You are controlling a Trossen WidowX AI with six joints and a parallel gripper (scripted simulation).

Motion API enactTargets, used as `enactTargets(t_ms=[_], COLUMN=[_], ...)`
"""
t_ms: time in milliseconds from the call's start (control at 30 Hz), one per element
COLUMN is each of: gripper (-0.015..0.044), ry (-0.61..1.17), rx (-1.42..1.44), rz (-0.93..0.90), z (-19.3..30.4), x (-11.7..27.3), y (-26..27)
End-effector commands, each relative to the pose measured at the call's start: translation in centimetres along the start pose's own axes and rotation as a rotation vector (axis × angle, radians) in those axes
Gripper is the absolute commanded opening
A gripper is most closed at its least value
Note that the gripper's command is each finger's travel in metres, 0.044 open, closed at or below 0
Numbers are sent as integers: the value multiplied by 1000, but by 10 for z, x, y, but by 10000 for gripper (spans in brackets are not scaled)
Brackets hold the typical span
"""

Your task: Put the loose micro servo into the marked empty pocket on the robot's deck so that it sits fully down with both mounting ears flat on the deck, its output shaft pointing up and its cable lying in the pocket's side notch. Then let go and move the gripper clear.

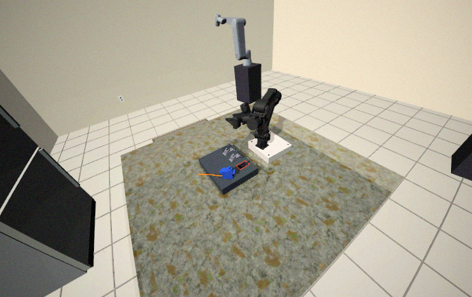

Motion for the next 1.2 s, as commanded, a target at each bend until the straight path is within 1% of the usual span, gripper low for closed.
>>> enactTargets(t_ms=[0,33,167,567,1167], gripper=[426,440,440,440,440], ry=[2,6,41,191,419], rx=[5,16,104,491,1055], rz=[0,1,9,0,-119], z=[0,0,-1,-4,-4], x=[0,0,0,-2,-3], y=[0,1,6,26,61])
Point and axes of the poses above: the point midway between the two fingers, 35 mm back from their tips, its own x axis back along the fingers, its own y axis across the jaws, z = x × y, the point moved 9 cm from there along x, back along the fingers, and after that the axes turned 4 degrees about -x, right-handed, at the moved point
